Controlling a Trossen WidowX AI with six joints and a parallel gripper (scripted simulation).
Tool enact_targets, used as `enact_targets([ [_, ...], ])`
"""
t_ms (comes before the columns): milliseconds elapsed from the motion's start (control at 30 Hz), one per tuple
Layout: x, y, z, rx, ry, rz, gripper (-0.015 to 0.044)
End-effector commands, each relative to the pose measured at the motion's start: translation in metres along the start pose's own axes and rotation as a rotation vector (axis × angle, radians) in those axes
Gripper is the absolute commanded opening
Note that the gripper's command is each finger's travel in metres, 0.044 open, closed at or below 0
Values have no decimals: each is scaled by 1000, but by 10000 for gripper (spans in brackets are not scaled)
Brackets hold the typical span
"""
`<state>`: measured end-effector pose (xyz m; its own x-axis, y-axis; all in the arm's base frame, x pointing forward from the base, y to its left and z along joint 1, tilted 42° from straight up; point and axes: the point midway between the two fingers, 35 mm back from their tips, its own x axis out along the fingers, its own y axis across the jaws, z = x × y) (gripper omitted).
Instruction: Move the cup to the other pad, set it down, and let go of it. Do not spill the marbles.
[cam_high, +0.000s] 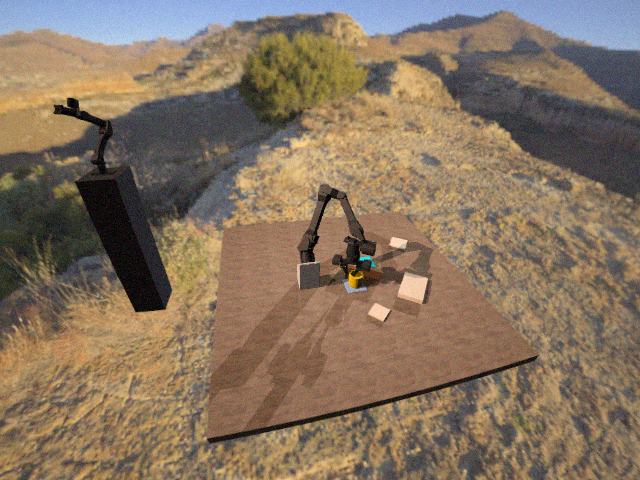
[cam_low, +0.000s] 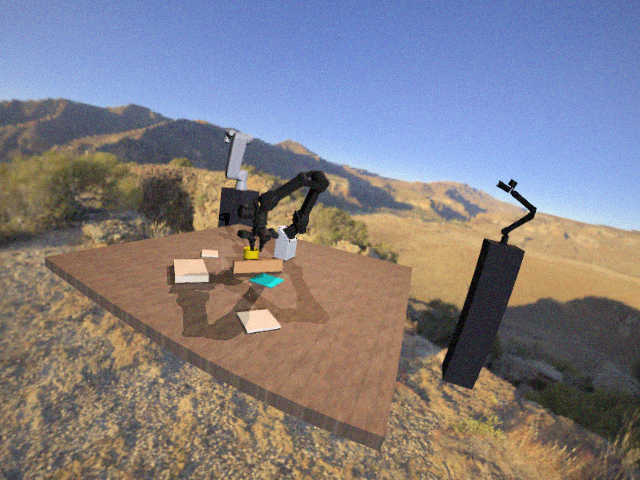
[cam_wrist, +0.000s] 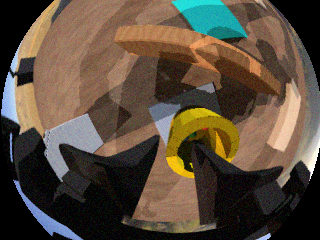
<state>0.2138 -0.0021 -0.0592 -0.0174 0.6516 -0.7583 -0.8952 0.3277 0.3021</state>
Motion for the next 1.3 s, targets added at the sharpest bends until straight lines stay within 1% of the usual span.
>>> enact_targets([
  [0,8,2,1,6,-6,6,167],
  [200,17,4,1,6,-7,7,167],
  [400,18,4,1,6,-7,7,167],
  [1167,16,3,0,1,-2,5,13],
  [1200,16,3,0,1,-2,5,0],
  [1267,15,2,0,1,-2,5,0],
])
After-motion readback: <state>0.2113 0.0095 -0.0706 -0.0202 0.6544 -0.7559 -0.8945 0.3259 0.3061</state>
